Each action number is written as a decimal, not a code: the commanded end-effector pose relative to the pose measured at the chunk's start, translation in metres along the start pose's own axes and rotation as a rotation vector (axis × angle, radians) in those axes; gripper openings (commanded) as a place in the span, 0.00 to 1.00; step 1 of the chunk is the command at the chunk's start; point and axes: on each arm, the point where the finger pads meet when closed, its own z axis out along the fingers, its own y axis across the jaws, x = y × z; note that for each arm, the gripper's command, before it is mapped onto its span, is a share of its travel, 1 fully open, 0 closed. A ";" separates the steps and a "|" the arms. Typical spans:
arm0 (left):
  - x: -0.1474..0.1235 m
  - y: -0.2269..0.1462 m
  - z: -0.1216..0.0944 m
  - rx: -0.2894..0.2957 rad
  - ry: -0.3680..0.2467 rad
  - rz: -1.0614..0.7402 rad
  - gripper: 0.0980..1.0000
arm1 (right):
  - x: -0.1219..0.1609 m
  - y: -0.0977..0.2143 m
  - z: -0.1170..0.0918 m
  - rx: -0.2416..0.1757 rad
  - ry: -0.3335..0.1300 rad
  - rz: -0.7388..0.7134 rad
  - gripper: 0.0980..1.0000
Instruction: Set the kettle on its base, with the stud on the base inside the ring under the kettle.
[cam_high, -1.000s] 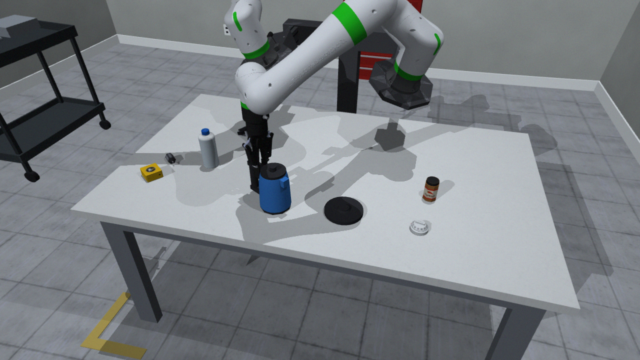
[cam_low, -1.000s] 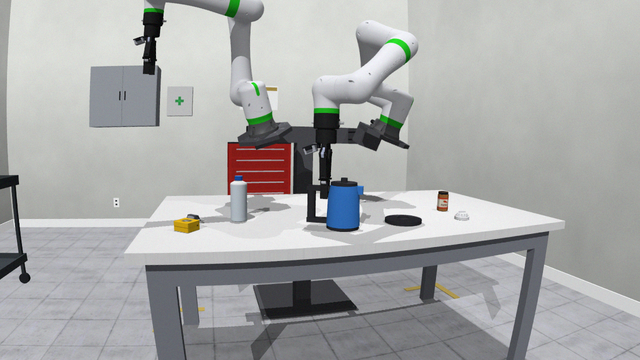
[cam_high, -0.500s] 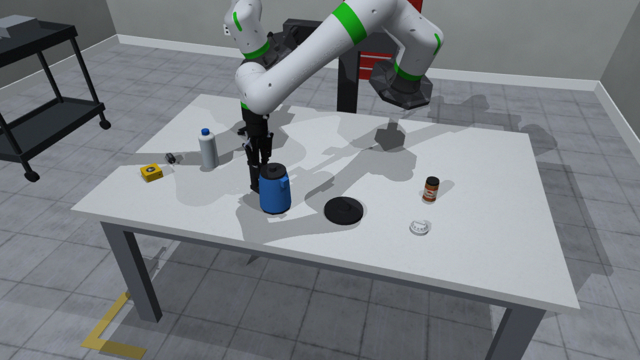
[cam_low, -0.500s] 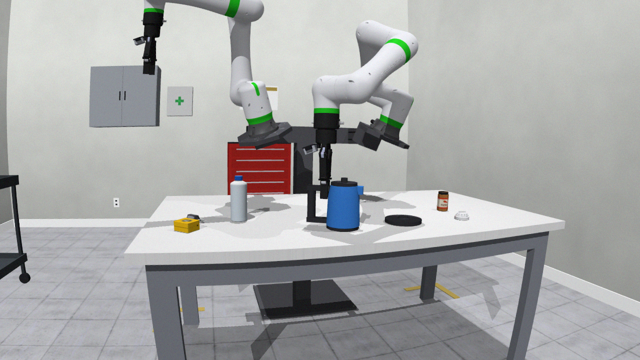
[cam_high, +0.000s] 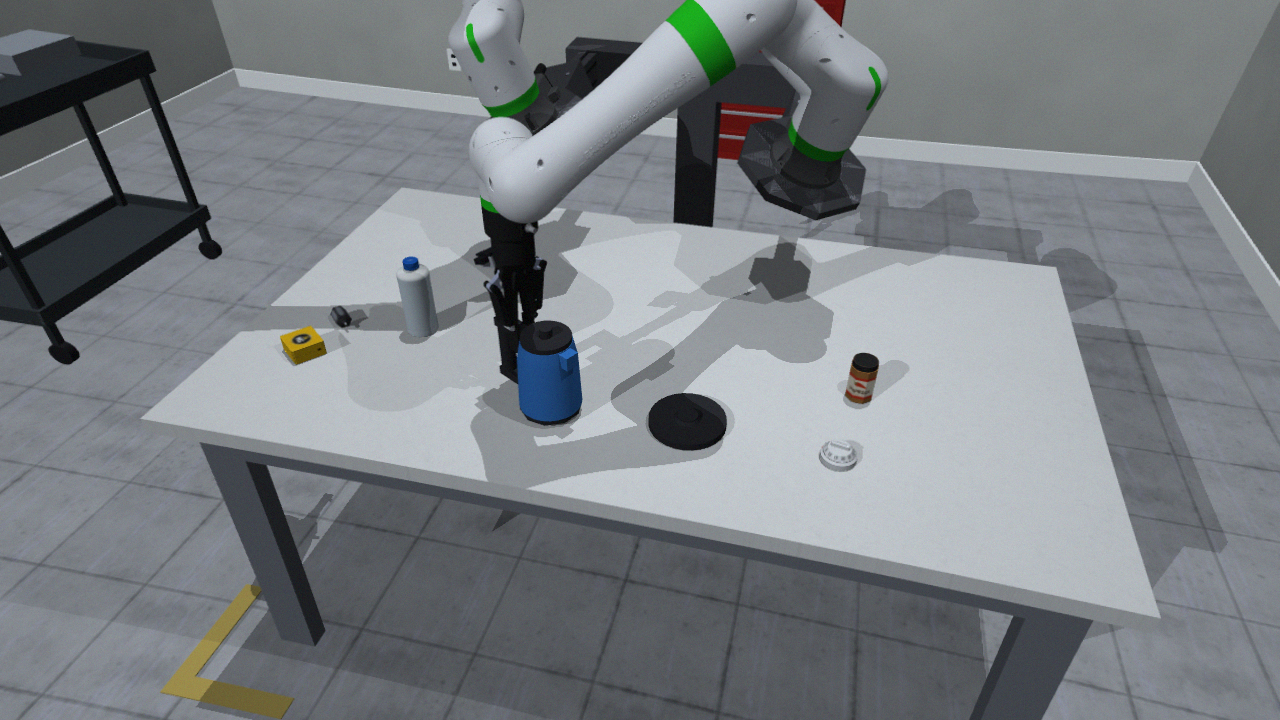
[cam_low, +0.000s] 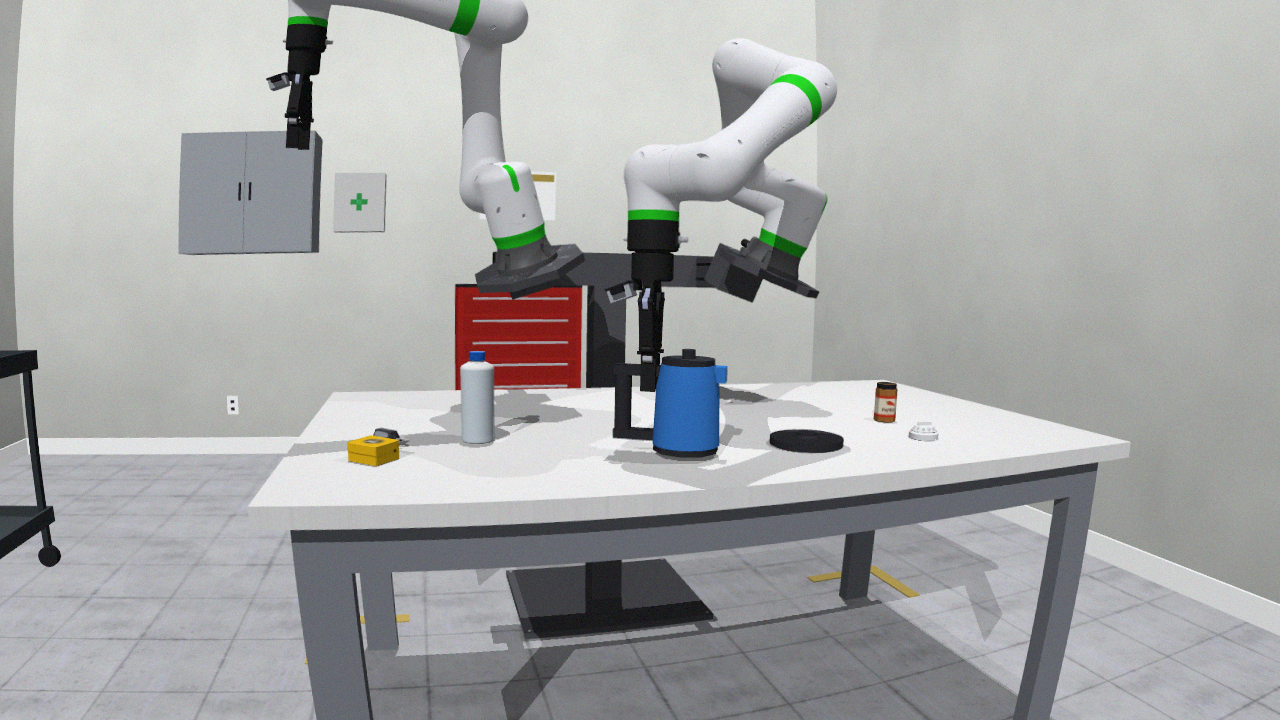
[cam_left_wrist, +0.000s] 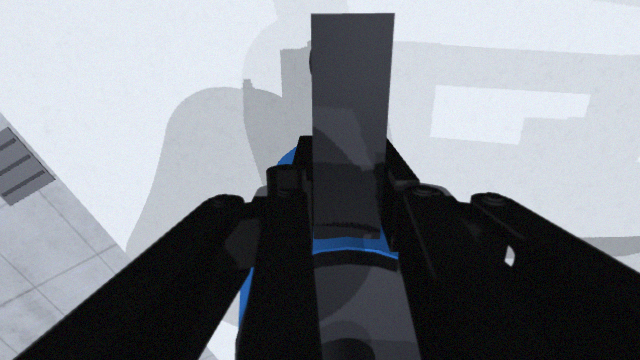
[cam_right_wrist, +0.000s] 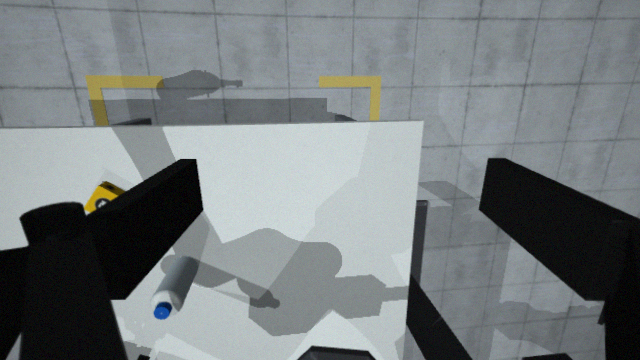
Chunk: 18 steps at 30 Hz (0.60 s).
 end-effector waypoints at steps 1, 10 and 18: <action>0.001 -0.001 -0.003 0.002 0.001 0.000 0.00 | 0.000 0.000 -0.001 0.000 0.002 0.000 1.00; 0.001 -0.001 -0.019 0.002 0.001 0.000 0.00 | 0.000 0.000 -0.001 0.000 0.002 0.000 1.00; 0.001 -0.001 -0.029 0.002 0.001 0.000 0.00 | 0.000 0.000 -0.001 0.000 0.002 0.000 1.00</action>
